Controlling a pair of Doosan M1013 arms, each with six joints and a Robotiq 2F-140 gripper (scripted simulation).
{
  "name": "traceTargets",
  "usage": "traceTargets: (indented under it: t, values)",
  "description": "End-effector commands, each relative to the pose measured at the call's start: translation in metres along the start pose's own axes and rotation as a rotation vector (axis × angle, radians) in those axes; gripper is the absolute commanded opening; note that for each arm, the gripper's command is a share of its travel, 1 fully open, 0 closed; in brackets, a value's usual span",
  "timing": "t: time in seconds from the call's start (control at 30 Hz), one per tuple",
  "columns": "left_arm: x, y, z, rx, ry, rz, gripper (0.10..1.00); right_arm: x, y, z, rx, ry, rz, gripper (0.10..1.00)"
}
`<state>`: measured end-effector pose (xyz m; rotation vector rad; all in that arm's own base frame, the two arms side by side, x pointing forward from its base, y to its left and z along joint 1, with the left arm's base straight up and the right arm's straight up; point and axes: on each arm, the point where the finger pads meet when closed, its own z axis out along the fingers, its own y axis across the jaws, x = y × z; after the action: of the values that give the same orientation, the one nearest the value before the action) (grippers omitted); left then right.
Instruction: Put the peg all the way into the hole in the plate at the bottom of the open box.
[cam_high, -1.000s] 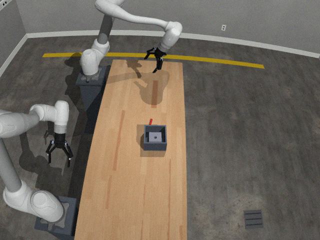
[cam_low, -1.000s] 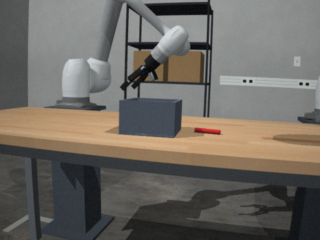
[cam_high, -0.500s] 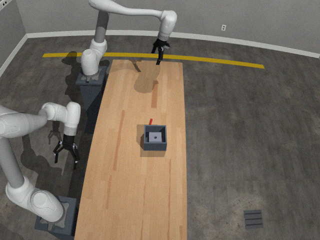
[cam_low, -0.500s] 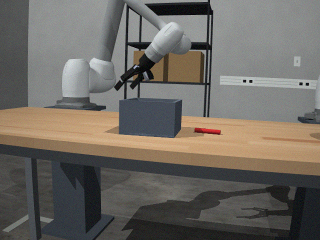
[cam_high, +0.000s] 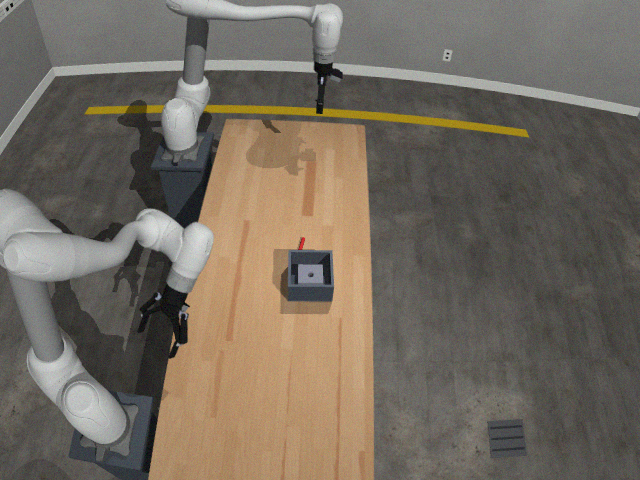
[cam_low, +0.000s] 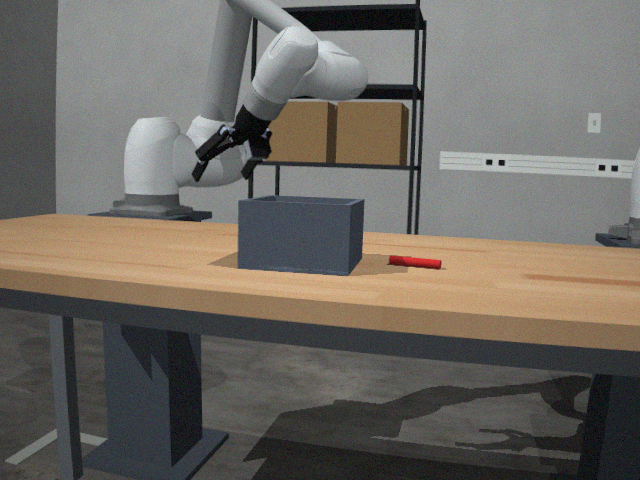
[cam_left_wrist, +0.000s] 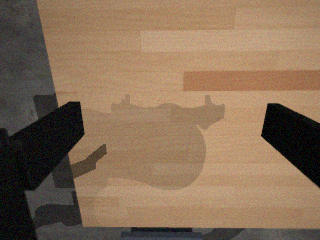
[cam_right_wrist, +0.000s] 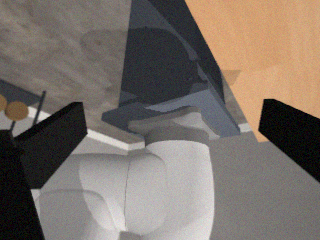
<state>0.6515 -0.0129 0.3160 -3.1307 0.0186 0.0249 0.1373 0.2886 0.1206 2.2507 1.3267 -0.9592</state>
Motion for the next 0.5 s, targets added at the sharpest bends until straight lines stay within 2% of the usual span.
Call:
traceTargets:
  t: [0.0, 0.23, 0.3, 0.33, 0.37, 0.47]
  values:
    - [0.024, 0.058, 0.011, -0.009, 0.018, 0.226, 1.000, 0.001, 0.049, -0.003, 0.105, 0.006, 0.101, 1.000]
    - [0.042, 0.155, 0.036, -0.005, 0.020, 0.608, 1.000, -0.008, 0.109, 0.002, 0.240, 0.013, 0.235, 1.000]
    - [0.042, 0.155, 0.036, -0.005, 0.020, 0.608, 1.000, -0.008, 0.109, 0.002, 0.240, 0.013, 0.235, 1.000]
    - [0.046, 0.195, 0.046, -0.004, 0.020, 0.708, 1.000, -0.011, 0.123, 0.005, 0.271, 0.015, 0.267, 1.000]
    - [0.044, 0.206, 0.049, -0.003, 0.021, 0.805, 1.000, -0.015, 0.136, 0.008, 0.303, 0.016, 0.299, 1.000]
    - [0.043, 0.245, 0.060, -0.002, 0.021, 0.959, 1.000, -0.023, 0.161, 0.015, 0.361, 0.019, 0.357, 1.000]
